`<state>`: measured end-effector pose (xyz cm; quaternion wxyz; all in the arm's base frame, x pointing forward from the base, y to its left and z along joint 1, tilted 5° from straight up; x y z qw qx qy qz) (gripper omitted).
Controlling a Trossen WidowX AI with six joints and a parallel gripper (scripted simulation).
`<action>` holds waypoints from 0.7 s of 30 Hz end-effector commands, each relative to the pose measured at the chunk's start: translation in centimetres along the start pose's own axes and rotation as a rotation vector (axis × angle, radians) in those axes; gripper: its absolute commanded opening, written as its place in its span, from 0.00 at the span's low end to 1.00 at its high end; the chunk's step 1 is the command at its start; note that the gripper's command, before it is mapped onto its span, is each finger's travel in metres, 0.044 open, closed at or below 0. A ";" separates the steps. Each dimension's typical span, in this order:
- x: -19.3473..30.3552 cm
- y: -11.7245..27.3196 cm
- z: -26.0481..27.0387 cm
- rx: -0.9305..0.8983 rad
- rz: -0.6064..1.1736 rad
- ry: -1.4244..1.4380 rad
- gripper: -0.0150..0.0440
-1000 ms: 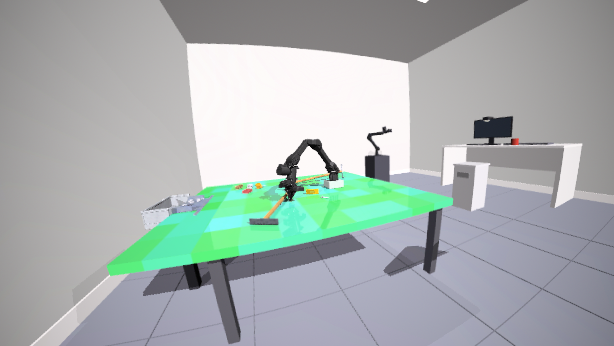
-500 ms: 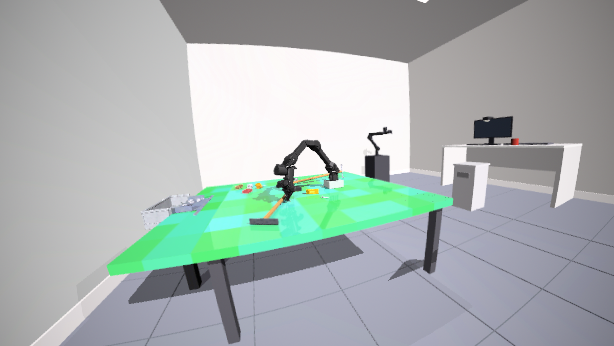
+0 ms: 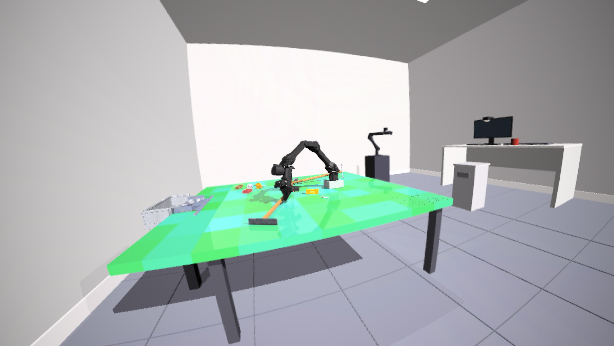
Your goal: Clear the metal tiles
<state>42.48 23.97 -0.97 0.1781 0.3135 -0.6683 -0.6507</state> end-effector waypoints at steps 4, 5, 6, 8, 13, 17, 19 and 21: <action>-0.7 0.1 -0.8 0.001 -0.010 0.003 0.25; -0.8 0.1 -0.9 0.001 -0.010 0.003 0.25; -0.8 0.1 -0.9 0.001 -0.011 0.003 0.25; -0.9 0.0 -1.1 0.001 -0.011 0.003 0.25; -1.2 0.0 -1.5 0.002 -0.011 0.003 0.25; -1.4 0.0 -1.9 0.002 -0.011 0.003 0.25; -1.5 -0.1 -2.1 0.002 -0.011 0.003 0.25; -1.6 -0.1 -2.3 0.002 -0.011 0.003 0.25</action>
Point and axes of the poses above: the point midway between the two fingers, 35 mm back from their tips, its own y axis back along the fingers, its own z axis across the jaws, x = y × z, the point moved 1 cm from there along y, back along the fingers, and after that the axes turned 8 degrees about y, right-handed, at the moved point
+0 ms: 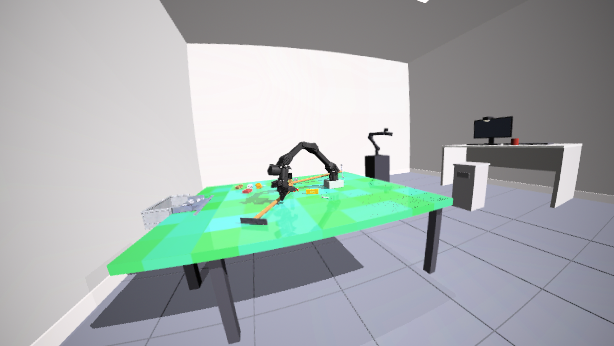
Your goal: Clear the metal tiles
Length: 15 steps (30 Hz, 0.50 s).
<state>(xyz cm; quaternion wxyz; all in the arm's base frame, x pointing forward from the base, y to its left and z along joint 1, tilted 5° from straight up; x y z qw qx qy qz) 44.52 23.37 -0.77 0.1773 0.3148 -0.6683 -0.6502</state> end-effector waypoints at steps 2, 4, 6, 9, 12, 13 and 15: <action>-0.5 0.0 -0.7 0.001 -0.008 0.003 0.25; -0.6 0.0 -0.8 0.001 -0.008 0.003 0.25; -0.7 0.0 -1.0 0.001 -0.009 0.003 0.25; -0.8 0.0 -1.3 0.001 -0.009 0.003 0.25; -0.9 -0.1 -1.6 0.001 -0.009 0.003 0.25; -1.0 -0.1 -1.6 0.001 -0.009 0.003 0.25; -1.0 -0.1 -1.8 0.002 -0.009 0.003 0.25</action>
Point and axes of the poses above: the point midway between the two fingers, 35 mm back from their tips, its own y axis back along the fingers, its own z axis across the jaws, x = y × z, the point moved 1 cm from there along y, back along the fingers, and after that the axes turned 8 degrees about y, right-handed, at the moved point
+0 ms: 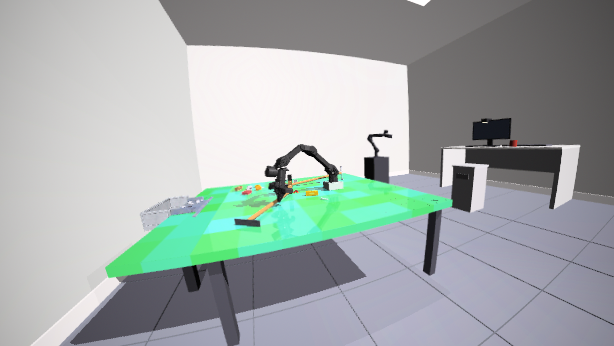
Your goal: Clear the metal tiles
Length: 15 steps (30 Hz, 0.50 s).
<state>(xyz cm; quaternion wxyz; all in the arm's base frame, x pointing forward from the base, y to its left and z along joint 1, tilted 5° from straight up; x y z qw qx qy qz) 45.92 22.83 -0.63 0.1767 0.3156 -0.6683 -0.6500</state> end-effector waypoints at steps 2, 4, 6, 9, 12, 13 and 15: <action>-0.4 0.0 -0.7 0.001 -0.007 0.002 0.25; -0.5 0.0 -0.9 0.001 -0.007 0.002 0.25; -0.6 0.0 -1.1 0.001 -0.007 0.002 0.25; -0.7 -0.1 -1.3 0.001 -0.007 0.002 0.25; -0.8 -0.1 -1.6 0.002 -0.008 0.002 0.25; -0.8 -0.1 -1.7 0.002 -0.008 0.002 0.25; -0.9 -0.1 -1.9 0.002 -0.008 0.003 0.25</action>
Point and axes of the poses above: the point midway between the two fingers, 35 mm back from their tips, its own y axis back along the fingers, its own z axis across the jaws, x = y × z, the point moved 1 cm from there along y, back along the fingers, and after that the axes turned 8 degrees about y, right-handed, at the moved point
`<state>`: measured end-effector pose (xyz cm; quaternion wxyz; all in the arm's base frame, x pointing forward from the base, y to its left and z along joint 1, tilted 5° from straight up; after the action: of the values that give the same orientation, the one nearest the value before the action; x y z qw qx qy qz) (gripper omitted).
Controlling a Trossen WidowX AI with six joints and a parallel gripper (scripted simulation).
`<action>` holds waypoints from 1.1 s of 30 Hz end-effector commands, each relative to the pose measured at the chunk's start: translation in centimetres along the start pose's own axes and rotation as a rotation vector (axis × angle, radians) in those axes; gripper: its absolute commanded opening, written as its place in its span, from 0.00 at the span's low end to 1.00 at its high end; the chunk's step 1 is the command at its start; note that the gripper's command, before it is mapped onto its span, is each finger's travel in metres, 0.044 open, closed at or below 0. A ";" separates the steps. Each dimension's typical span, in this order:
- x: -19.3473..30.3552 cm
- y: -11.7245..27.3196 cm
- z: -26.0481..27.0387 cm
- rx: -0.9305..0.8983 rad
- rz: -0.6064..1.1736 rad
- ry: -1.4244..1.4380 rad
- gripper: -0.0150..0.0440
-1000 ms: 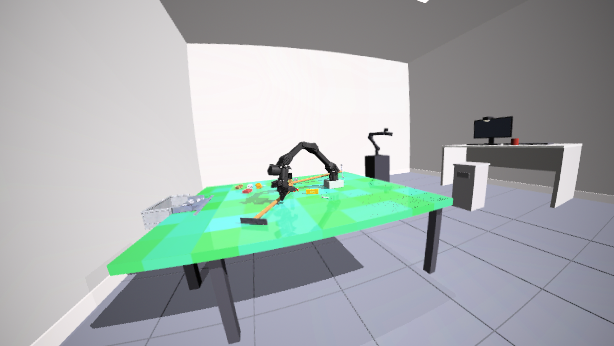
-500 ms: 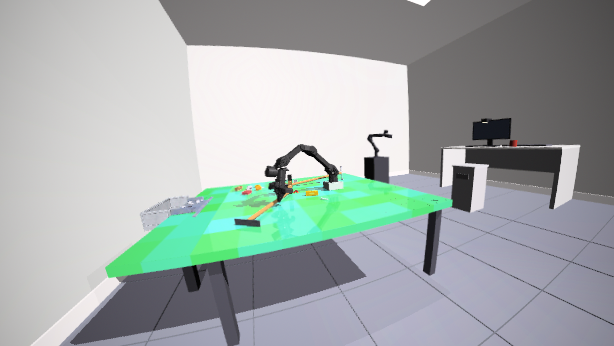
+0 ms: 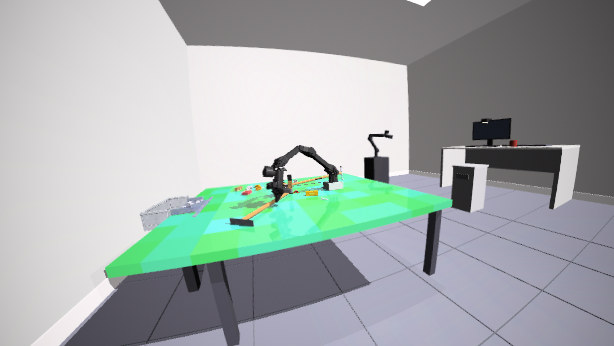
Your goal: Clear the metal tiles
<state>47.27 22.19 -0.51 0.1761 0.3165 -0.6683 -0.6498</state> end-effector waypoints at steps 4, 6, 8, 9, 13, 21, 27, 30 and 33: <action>-0.4 -0.1 -0.9 0.001 -0.006 0.002 0.25; -0.4 -0.1 -1.1 0.001 -0.006 0.002 0.25; -0.5 -0.1 -1.3 0.001 -0.006 0.002 0.25; -0.5 -0.1 -1.4 0.002 -0.006 0.002 0.25; -0.6 -0.2 -1.8 0.002 -0.006 0.002 0.25; -0.8 -0.3 -2.5 0.003 -0.007 0.002 0.25; -0.9 0.4 -2.2 0.003 -0.007 0.001 0.25; -1.2 1.5 -2.3 0.005 -0.014 0.001 0.25; -1.4 2.7 -2.3 0.007 -0.020 0.001 0.25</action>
<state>49.04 21.03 0.68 0.1793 0.3165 -0.6680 -0.6492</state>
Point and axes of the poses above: the point midway between the two fingers, 35 mm back from their tips, its own y axis back along the fingers, its own z axis across the jaws, x = y × z, the point moved 1 cm from there along y, back along the fingers, and after that the axes turned 8 degrees about y, right-handed, at the moved point
